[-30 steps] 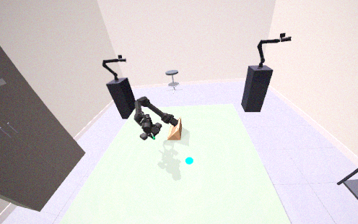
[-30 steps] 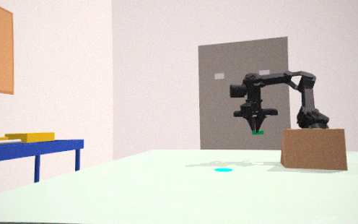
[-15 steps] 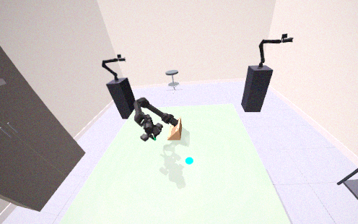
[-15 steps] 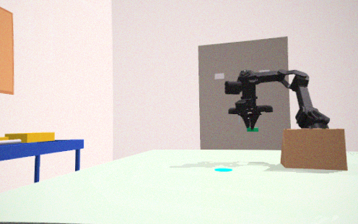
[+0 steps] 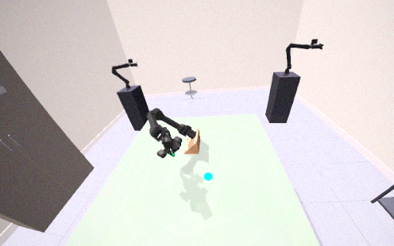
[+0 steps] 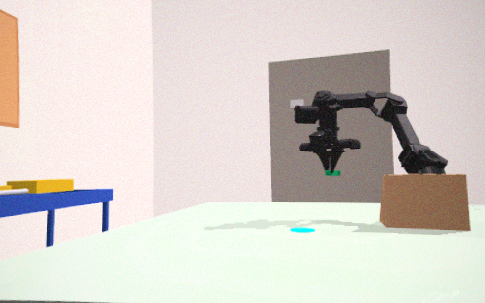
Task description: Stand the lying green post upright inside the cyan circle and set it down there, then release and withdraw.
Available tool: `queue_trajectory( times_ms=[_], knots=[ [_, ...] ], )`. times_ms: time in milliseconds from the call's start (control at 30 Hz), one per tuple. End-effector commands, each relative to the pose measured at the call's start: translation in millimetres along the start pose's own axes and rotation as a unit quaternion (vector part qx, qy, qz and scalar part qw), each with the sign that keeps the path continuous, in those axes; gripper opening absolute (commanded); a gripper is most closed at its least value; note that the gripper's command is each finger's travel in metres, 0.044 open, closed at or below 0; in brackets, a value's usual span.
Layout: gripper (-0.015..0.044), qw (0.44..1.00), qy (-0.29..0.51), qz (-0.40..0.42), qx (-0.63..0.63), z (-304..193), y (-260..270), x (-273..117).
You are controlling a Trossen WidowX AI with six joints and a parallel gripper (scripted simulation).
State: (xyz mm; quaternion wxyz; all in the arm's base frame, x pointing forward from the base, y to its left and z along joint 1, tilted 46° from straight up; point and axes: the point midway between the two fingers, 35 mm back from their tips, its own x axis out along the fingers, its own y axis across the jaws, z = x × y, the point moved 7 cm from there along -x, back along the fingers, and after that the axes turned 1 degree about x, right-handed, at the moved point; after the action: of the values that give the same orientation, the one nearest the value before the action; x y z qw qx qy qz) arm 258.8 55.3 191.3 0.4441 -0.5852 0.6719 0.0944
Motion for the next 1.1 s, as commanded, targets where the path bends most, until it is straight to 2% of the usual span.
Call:
queue_trajectory(
  times_ms=[0, 1067],
  knots=[
    [0.0023, 1.0, -0.003, 0.001, -0.002, 12.2, -1.1, -2.2],
    [0.0023, 0.999, -0.007, 0.004, -0.033, 110.2, 9.3, -12.4]
  ],
)
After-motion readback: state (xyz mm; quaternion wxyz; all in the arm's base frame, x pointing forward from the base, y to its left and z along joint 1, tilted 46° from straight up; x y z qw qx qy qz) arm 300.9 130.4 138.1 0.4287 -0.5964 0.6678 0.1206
